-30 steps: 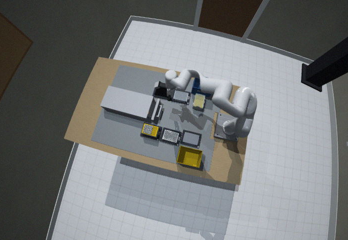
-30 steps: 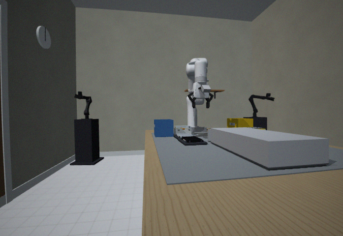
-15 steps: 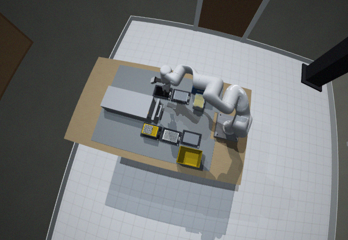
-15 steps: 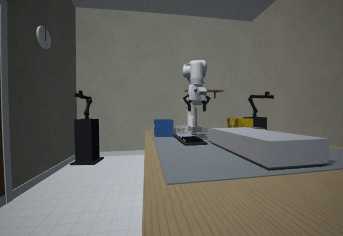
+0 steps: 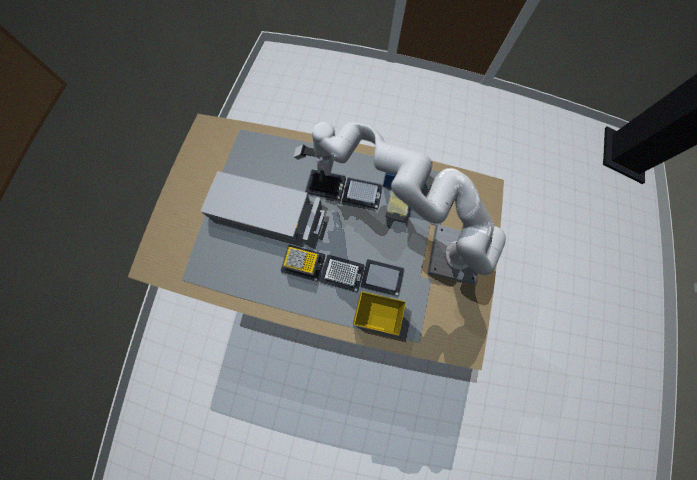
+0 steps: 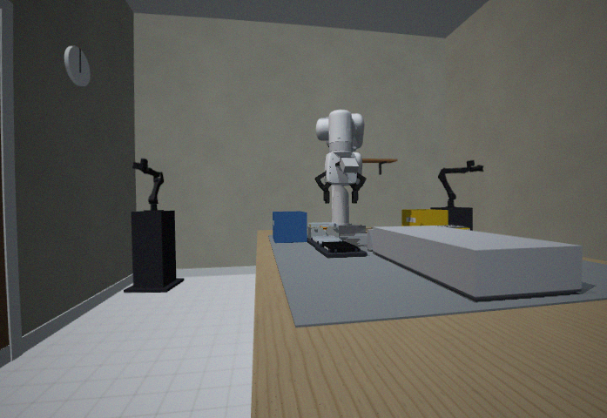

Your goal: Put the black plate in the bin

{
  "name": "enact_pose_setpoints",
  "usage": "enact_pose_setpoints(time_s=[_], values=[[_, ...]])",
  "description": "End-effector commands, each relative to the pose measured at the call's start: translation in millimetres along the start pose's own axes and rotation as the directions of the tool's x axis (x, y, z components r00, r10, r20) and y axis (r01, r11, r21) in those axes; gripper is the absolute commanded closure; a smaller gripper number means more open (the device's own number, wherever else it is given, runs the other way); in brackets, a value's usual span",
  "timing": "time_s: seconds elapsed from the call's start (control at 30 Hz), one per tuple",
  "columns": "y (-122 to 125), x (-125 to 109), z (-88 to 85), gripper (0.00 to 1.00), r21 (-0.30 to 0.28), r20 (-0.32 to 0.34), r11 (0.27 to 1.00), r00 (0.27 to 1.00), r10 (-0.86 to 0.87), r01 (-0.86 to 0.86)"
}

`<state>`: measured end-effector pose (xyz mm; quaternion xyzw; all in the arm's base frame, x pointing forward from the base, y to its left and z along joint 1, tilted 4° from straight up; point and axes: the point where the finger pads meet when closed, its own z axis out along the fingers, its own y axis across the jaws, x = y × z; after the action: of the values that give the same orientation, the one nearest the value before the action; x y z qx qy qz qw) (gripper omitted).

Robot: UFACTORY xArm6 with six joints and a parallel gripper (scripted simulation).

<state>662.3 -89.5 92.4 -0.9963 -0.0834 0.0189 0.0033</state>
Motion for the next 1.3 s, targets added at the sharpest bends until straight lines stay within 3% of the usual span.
enact_pose_setpoints(time_s=[0.0, 0.63, 1.27], values=[[12, 16, 3.0, 0.0, 0.006, 0.018, 1.0, 1.0, -0.001, 0.0], [12, 16, 3.0, 0.0, 0.006, 0.018, 1.0, 1.0, -0.001, 0.0], [12, 16, 31.3, 0.0, 0.006, 0.018, 1.0, 1.0, -0.001, 0.0]])
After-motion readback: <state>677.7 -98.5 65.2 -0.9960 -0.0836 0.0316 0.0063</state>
